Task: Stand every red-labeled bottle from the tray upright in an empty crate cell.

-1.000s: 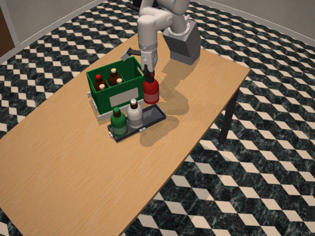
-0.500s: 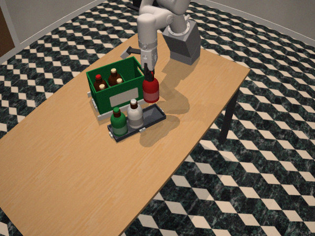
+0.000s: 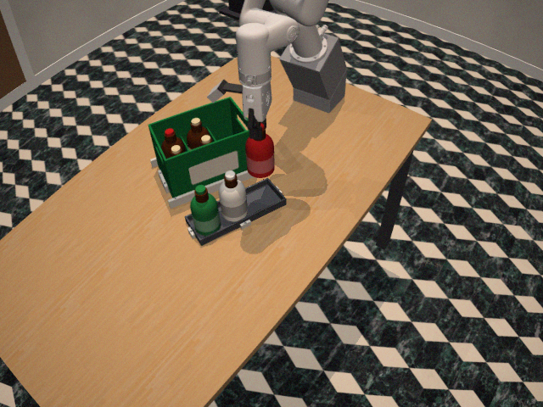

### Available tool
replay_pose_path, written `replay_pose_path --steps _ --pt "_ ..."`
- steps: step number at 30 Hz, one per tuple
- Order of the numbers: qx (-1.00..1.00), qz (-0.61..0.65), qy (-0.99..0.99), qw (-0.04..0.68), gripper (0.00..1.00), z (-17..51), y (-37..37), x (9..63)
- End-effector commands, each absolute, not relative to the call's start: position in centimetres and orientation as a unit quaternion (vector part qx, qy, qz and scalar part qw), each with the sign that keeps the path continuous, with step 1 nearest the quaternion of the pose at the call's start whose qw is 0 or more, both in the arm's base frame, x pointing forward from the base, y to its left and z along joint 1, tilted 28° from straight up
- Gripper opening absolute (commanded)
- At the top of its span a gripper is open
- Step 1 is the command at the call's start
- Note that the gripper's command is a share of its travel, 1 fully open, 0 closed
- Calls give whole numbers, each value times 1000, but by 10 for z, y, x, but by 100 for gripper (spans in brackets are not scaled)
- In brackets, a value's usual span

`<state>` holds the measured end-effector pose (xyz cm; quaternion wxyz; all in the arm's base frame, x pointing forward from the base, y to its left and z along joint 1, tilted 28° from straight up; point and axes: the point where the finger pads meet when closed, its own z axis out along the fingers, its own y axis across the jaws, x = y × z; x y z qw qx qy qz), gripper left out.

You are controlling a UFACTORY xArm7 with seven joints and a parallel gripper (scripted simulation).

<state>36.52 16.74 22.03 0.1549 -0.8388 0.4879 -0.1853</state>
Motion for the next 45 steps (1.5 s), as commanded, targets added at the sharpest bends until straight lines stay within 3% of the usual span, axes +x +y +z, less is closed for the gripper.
replay_pose_path --steps 1,45 --pt "-839 -186 488 156 0 222 168 366" --pt "-839 -186 488 156 0 252 165 350"
